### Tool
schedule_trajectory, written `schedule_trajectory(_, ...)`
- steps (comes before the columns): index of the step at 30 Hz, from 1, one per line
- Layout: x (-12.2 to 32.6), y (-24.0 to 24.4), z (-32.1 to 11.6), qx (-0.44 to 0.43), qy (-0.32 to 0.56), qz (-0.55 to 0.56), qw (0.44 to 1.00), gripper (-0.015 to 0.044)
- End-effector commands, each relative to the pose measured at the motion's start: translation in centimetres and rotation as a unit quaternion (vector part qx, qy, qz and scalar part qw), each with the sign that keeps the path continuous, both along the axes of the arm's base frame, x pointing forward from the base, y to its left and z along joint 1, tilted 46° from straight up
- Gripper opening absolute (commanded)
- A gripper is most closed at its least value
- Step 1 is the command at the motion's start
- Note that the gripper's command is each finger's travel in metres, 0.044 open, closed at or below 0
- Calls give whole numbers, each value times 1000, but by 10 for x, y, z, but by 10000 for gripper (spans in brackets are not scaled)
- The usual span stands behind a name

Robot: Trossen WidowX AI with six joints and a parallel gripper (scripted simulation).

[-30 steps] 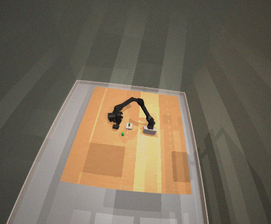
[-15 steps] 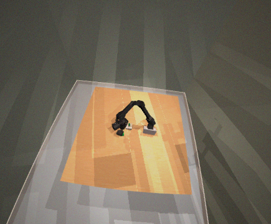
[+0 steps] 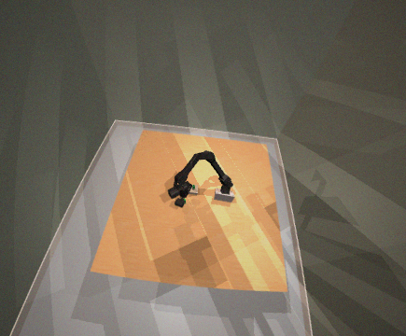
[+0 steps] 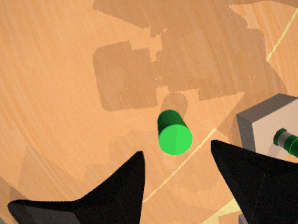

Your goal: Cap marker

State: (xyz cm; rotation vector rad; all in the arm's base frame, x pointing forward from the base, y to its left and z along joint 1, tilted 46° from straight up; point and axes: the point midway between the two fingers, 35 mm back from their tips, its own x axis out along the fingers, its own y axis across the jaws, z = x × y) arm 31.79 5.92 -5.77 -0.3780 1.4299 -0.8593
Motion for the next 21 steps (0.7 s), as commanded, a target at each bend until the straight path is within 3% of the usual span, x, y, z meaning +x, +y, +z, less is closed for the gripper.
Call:
schedule_trajectory(1,0,-4,-5,-1,0,2,1000,247)
schedule_trajectory(21,-3,-28,-27,-1,1,2,1000,247)
